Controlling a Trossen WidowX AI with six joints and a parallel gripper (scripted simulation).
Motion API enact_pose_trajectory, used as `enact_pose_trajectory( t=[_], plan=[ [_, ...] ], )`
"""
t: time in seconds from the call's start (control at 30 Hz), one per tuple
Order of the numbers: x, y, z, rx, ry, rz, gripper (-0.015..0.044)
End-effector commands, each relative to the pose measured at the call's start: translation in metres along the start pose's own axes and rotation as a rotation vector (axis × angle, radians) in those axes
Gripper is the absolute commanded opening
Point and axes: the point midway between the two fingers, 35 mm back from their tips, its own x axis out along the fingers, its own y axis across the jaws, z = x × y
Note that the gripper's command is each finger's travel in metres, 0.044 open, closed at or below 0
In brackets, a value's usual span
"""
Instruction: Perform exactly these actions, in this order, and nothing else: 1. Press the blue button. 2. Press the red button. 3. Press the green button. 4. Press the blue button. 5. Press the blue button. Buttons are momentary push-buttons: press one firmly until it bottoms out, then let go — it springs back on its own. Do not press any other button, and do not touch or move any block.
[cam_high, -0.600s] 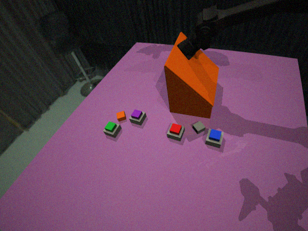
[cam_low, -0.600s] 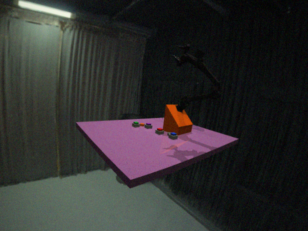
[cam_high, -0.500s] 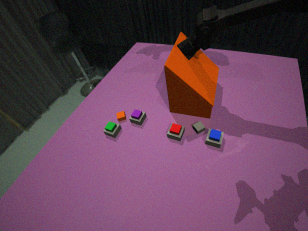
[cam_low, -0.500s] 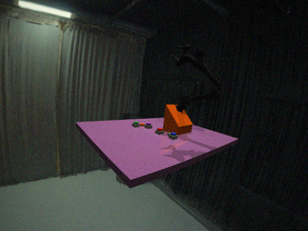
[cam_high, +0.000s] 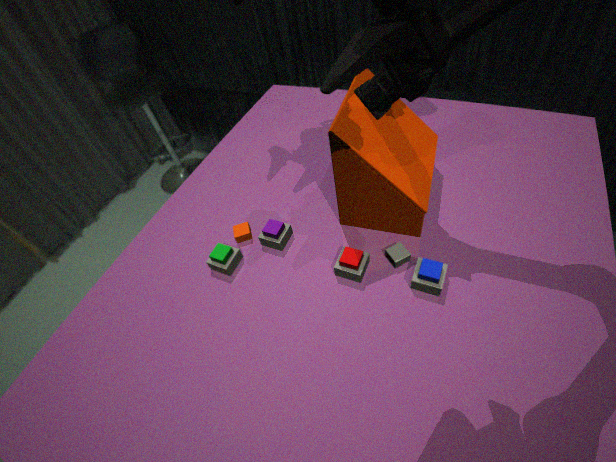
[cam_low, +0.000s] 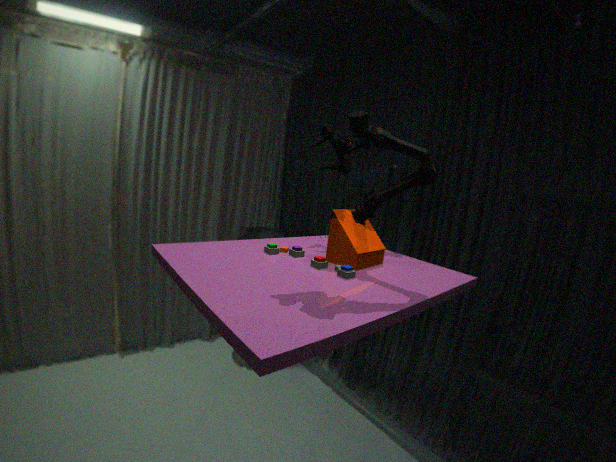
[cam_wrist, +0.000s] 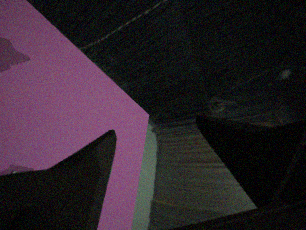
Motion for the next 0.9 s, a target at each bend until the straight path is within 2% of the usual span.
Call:
enact_pose_trajectory(
  t=[0.0,0.23,0.37,0.43,0.7,0.87],
  plan=[
    [0.032,0.070,0.007,0.208,0.044,0.267,0.0400],
    [0.046,0.206,0.001,0.545,0.347,0.669,0.0400],
    [0.031,0.276,-0.015,0.701,0.633,0.807,0.0400],
    [0.024,0.295,-0.021,0.740,0.730,0.829,0.0400],
    [0.023,0.297,-0.022,0.744,0.740,0.831,0.0400],
    [0.048,0.340,-0.035,0.743,0.740,0.831,0.0269]
  ],
)
